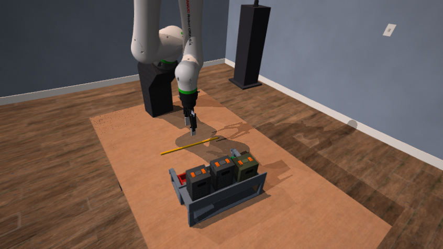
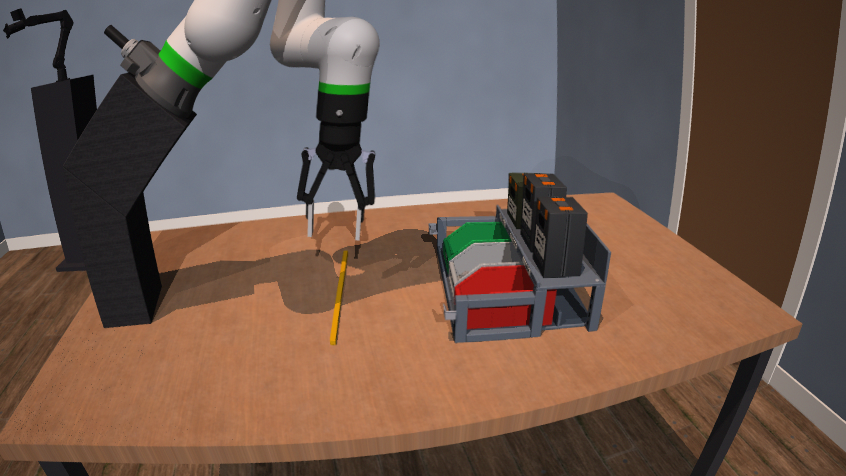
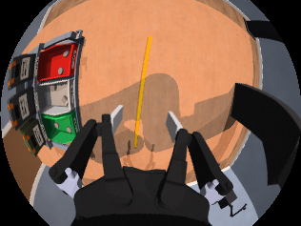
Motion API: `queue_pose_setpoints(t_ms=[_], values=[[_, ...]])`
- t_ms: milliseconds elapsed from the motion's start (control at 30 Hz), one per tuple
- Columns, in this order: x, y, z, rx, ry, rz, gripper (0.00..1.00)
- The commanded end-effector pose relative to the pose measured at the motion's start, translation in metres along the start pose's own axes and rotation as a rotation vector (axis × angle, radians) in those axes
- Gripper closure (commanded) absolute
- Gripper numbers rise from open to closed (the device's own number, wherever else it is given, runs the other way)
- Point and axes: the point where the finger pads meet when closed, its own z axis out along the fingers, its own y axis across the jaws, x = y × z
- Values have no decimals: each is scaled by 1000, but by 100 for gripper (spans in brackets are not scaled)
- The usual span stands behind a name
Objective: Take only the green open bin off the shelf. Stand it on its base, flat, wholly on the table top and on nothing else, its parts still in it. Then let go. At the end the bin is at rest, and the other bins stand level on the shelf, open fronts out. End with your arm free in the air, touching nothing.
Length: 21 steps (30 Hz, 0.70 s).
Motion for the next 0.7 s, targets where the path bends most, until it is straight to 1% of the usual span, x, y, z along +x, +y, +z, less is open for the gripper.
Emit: queue_pose_setpoints(t_ms=[0, 167, 200, 333, 667], values=[[0, 1, 0, 101, 72, 0, 43], [0, 1, 0, 101, 72, 0, 43], [0, 0, 0, 20, 14, 0, 43], [0, 1, 0, 101, 72, 0, 43], [0, 1, 0, 101, 72, 0, 43]])
